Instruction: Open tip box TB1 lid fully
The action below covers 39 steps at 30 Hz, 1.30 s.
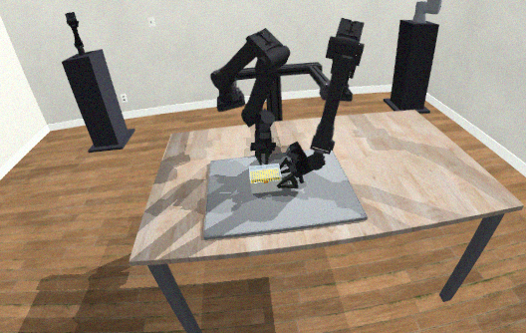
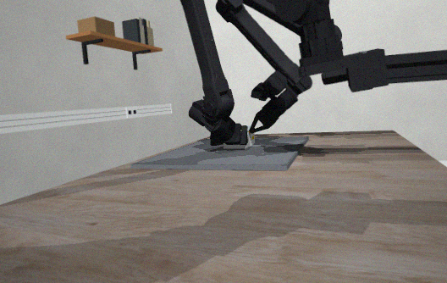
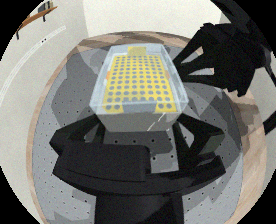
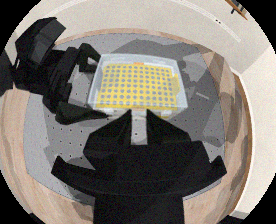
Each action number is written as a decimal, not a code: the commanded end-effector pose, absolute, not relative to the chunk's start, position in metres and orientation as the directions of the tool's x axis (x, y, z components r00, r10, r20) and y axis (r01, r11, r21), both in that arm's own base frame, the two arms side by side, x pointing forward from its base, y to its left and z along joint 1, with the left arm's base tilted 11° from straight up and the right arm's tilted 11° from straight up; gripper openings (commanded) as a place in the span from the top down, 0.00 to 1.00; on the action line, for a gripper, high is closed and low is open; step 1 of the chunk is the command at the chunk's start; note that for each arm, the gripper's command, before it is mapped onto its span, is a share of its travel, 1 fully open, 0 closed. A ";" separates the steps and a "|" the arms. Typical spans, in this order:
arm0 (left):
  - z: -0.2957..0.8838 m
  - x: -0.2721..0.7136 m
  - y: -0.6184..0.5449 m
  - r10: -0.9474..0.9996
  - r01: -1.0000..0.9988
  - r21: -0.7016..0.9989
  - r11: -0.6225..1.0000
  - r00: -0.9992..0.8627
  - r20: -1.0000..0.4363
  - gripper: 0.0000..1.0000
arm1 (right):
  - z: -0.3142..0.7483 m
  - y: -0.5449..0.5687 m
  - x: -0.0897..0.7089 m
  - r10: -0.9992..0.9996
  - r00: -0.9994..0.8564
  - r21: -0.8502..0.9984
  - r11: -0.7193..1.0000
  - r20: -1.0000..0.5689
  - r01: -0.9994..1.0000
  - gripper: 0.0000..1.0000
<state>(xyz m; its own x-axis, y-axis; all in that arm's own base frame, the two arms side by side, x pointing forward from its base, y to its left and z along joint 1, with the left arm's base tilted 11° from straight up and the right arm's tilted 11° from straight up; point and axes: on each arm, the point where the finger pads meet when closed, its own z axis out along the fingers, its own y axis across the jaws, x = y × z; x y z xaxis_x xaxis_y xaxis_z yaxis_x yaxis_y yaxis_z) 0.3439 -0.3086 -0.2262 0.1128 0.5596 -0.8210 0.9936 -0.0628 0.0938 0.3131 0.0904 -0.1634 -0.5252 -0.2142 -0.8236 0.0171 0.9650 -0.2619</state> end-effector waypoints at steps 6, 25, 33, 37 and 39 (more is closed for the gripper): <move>-0.220 0.349 -0.312 0.548 0.991 0.118 -0.063 0.133 -0.826 0.16 | -0.135 0.098 0.308 -0.194 -0.509 -0.234 0.972 -0.839 0.016 0.88; -0.220 0.349 -0.312 0.548 0.991 0.118 -0.063 0.133 -0.826 0.16 | -0.121 0.101 0.325 -0.155 -0.636 -0.218 0.976 -0.756 0.022 0.88; -0.220 0.349 -0.312 0.548 0.991 0.118 -0.063 0.133 -0.826 0.16 | -0.105 0.104 0.333 -0.145 -0.773 -0.221 0.975 -0.617 -0.007 0.88; -0.220 0.349 -0.312 0.548 0.991 0.118 -0.063 0.133 -0.826 0.16 | -0.094 0.105 0.339 -0.128 -0.841 -0.215 0.976 -0.526 -0.014 0.88; -0.220 0.349 -0.312 0.548 0.991 0.118 -0.063 0.133 -0.826 0.16 | -0.091 0.105 0.341 -0.124 -0.858 -0.214 0.977 -0.499 -0.017 0.88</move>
